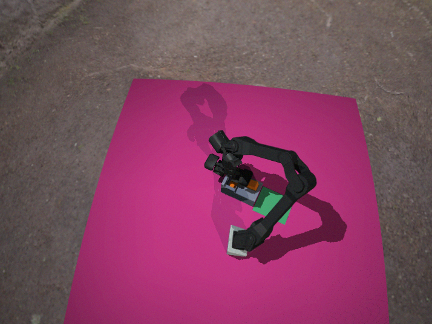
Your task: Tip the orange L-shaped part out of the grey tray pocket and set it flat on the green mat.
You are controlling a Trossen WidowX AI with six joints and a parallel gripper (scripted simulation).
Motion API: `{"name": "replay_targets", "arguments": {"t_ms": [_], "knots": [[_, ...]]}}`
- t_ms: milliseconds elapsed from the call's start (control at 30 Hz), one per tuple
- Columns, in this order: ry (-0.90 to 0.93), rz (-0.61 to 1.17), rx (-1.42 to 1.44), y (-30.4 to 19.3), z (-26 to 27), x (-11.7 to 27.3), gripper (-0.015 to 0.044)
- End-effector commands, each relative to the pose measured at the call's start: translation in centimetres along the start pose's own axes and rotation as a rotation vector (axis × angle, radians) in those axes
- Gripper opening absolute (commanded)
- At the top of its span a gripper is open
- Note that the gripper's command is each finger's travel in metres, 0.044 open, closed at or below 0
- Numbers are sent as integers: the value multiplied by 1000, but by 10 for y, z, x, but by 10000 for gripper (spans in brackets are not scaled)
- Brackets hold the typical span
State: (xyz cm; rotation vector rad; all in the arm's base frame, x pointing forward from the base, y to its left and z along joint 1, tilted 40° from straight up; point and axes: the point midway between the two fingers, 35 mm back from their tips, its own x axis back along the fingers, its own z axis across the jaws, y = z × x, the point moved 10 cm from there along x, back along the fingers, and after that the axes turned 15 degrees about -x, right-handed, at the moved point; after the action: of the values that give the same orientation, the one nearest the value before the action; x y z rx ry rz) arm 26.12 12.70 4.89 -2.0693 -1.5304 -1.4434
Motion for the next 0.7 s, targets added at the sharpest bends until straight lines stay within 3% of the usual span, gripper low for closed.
{"name": "replay_targets", "arguments": {"t_ms": [0, 667], "knots": [[-15, -1, 3, 0, -2, -9, 180], [-16, -1, 3, 0, -3, -16, 180]]}}
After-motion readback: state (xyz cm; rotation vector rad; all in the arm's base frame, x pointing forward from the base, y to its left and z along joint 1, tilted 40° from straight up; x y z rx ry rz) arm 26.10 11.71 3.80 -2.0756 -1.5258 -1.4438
